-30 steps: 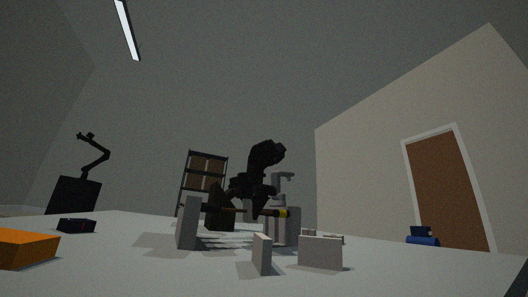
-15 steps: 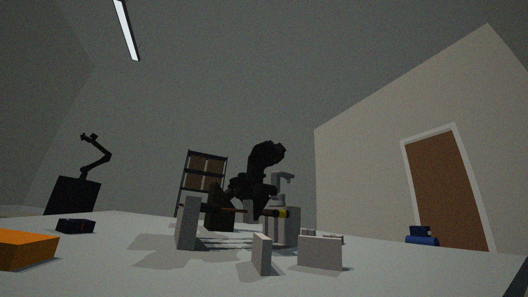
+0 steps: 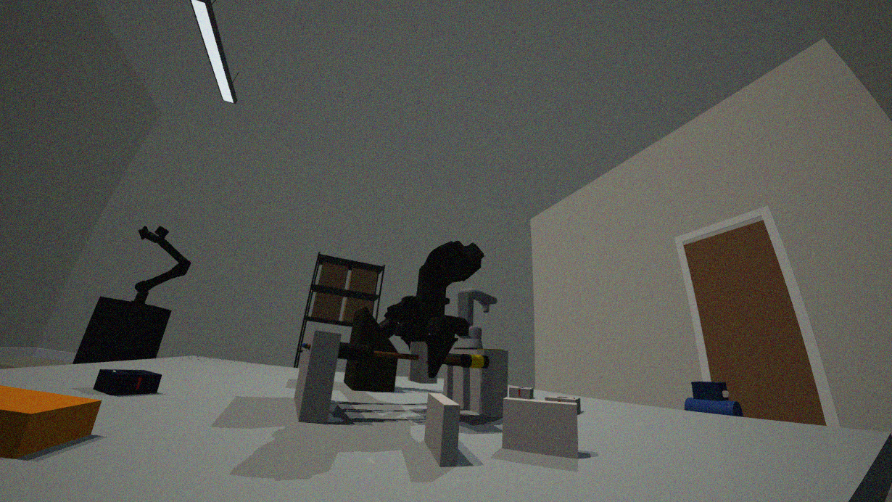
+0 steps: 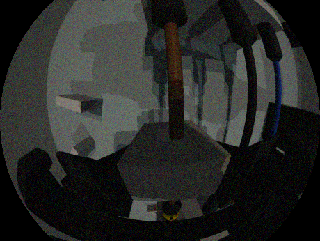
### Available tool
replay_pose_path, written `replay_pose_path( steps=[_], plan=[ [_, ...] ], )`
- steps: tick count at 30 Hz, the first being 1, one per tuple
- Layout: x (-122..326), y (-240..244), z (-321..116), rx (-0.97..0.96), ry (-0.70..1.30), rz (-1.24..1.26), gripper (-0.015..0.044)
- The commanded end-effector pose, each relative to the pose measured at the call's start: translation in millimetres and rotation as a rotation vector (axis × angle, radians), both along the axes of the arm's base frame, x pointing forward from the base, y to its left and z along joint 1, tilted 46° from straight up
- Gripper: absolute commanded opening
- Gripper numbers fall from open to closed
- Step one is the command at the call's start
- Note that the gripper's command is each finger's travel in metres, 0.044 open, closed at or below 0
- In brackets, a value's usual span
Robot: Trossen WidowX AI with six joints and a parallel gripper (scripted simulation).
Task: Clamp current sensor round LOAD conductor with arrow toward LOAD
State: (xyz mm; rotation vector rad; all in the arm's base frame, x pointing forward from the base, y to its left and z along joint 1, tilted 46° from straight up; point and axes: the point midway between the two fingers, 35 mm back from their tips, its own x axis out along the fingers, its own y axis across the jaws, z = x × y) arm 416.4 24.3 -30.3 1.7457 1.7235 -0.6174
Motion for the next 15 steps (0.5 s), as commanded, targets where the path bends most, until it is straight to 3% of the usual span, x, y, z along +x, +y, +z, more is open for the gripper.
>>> replay_pose_path(
  steps=[1,15],
  plan=[
    [-0.1,0.1,0.5,0.001,0.0,0.001,0.0262],
    [-0.1,0.1,0.5,0.001,0.0,0.001,0.0279]
  ],
)
